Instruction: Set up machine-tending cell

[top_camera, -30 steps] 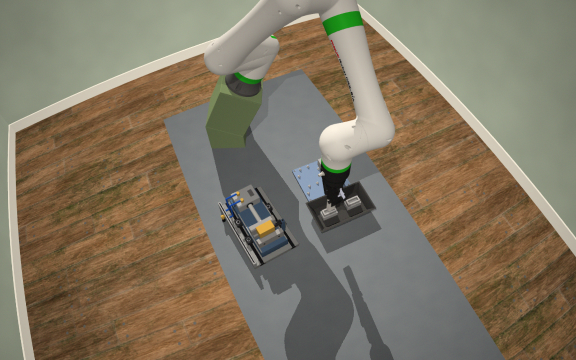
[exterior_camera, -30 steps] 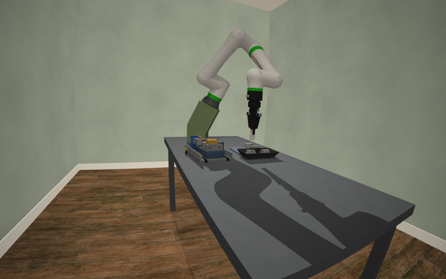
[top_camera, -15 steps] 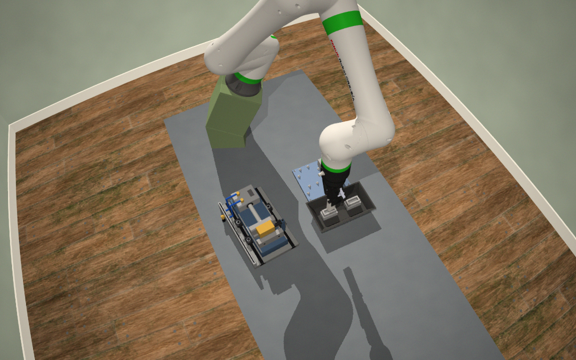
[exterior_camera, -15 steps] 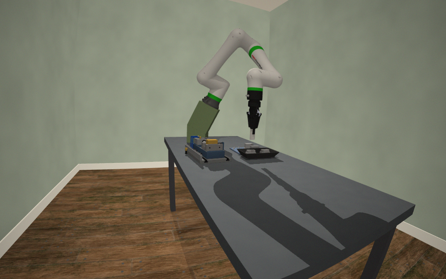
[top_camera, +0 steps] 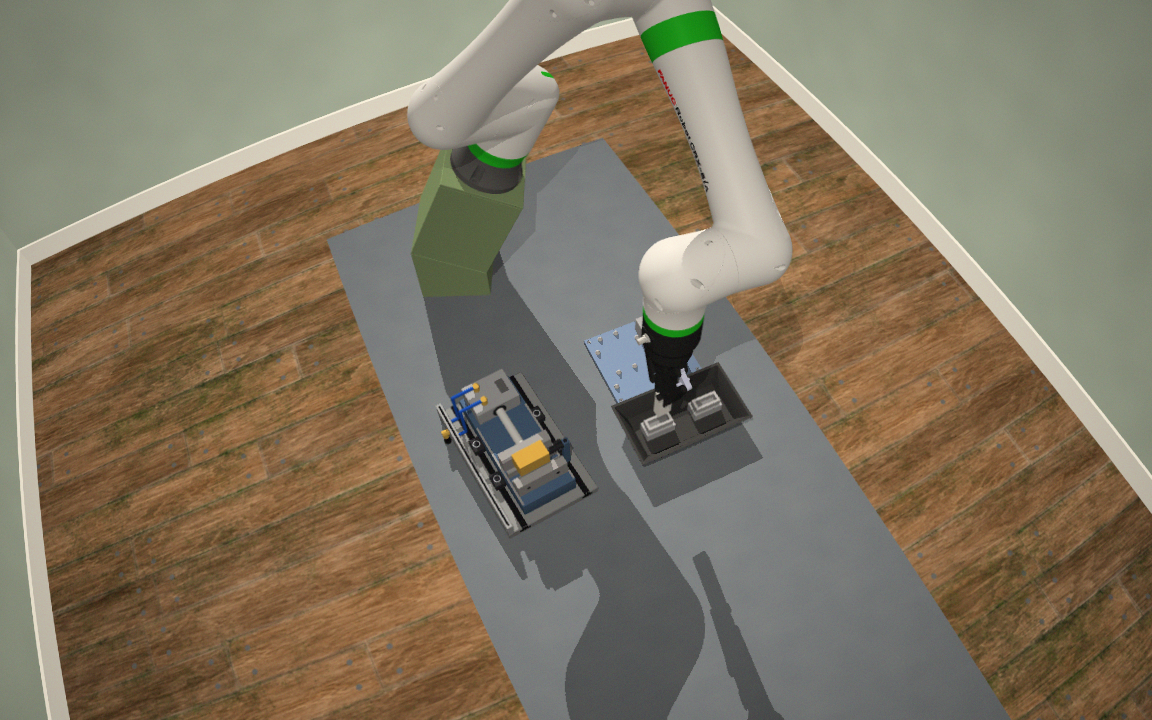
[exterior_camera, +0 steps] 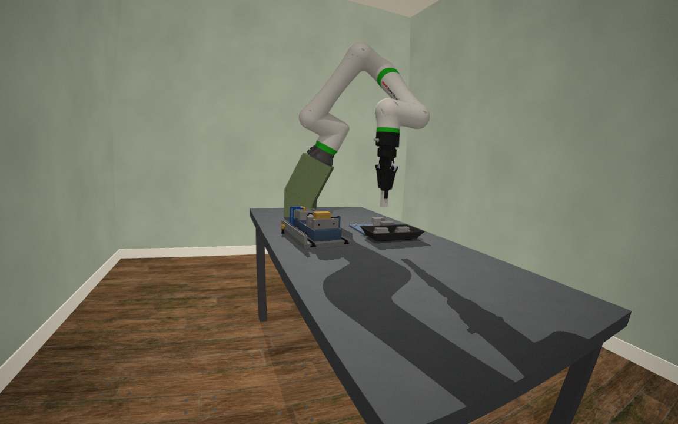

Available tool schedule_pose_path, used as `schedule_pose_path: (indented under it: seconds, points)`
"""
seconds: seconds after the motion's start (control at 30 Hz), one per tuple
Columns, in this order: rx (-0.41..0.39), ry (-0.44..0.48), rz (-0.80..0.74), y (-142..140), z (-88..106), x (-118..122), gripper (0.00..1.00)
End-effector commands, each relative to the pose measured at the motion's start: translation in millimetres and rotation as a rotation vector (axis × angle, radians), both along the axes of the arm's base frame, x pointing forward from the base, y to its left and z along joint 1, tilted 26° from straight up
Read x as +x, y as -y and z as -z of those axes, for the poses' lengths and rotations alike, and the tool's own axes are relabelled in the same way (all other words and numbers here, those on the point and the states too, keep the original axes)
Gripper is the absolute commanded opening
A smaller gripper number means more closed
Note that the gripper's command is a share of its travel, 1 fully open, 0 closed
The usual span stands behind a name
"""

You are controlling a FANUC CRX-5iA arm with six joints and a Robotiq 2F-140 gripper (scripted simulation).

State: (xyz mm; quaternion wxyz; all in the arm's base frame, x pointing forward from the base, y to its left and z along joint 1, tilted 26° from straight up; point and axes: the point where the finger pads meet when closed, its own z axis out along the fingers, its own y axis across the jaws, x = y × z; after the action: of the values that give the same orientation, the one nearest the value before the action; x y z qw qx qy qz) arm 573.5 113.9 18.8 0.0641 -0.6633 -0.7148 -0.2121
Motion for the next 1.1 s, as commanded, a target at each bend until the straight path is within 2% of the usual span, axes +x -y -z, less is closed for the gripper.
schedule_pose_path:
  seconds: [0.0, 0.47, 0.87, 0.93, 0.97, 1.07]
  points:
    - [0.0, 0.0, 0.0, 4.7, -10.9, -2.1, 0.0]
    - [0.0, 0.0, 0.0, 14.7, -34.0, -7.0, 0.0]
    - [0.0, 0.0, 0.0, 17.0, -37.4, -7.6, 0.0]
    - [-0.004, -0.001, 0.0, 32.0, -31.2, -3.5, 0.0]
    - [-0.007, -0.002, 0.0, 49.6, -23.9, 0.7, 0.0]
    - [-0.01, -0.004, 0.0, 68.9, -15.9, 4.4, 0.0]
